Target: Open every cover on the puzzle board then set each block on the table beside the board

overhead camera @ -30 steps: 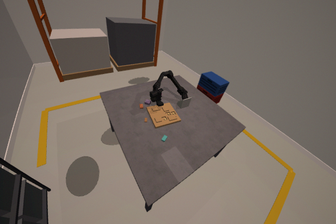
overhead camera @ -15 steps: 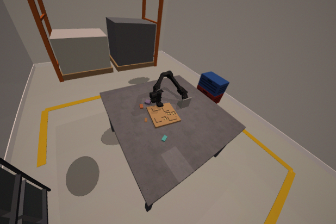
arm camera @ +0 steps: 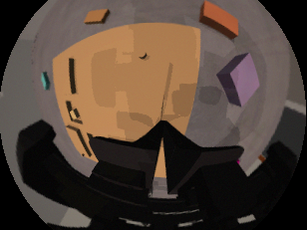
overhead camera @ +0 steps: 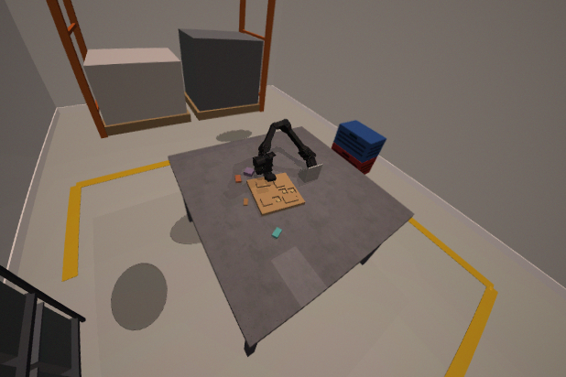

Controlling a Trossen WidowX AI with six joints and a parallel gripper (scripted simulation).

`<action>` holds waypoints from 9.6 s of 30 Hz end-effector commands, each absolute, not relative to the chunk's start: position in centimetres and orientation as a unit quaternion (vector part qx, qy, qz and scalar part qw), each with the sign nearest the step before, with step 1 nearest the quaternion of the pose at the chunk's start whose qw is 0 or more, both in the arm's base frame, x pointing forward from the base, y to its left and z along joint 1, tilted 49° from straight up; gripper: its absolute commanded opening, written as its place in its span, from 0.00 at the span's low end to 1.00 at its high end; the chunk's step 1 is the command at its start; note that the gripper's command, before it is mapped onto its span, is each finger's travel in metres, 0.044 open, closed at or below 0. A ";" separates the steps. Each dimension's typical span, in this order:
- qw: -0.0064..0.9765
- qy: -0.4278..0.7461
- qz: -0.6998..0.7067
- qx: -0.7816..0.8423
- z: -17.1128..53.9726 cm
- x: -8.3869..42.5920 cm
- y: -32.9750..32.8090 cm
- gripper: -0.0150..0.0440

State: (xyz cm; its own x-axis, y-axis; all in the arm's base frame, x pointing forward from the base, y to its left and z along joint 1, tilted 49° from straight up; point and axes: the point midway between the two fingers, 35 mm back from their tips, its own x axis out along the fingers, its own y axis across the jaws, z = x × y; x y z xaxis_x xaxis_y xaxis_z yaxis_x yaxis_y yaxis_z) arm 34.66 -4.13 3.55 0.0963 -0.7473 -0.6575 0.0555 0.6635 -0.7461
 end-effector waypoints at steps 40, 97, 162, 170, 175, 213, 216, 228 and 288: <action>0.682 0.606 -0.294 -0.285 -0.2 34.7 -1.0 0.25; 0.683 0.605 -0.293 -0.284 -3.3 38.7 2.3 0.25; 0.733 0.521 -0.426 -0.103 -3.3 30.3 9.4 0.25; 0.739 0.468 -0.485 -0.018 -4.3 25.9 9.9 0.25; 0.738 0.431 -0.519 0.033 -4.8 23.1 9.8 0.25; 0.568 0.667 -0.098 -0.472 -4.9 21.2 9.5 0.25; 0.568 0.667 -0.098 -0.472 -4.8 21.1 9.4 0.25; 0.568 0.667 -0.097 -0.472 -5.8 21.3 8.3 0.25; 0.567 0.667 -0.098 -0.473 -8.2 22.0 5.5 0.25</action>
State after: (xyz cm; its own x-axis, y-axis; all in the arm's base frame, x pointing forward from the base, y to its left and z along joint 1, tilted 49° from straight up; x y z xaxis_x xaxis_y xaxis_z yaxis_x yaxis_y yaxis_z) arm 21.93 4.99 -8.54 0.0900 -0.7450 -0.6610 -0.5249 0.5286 -0.6672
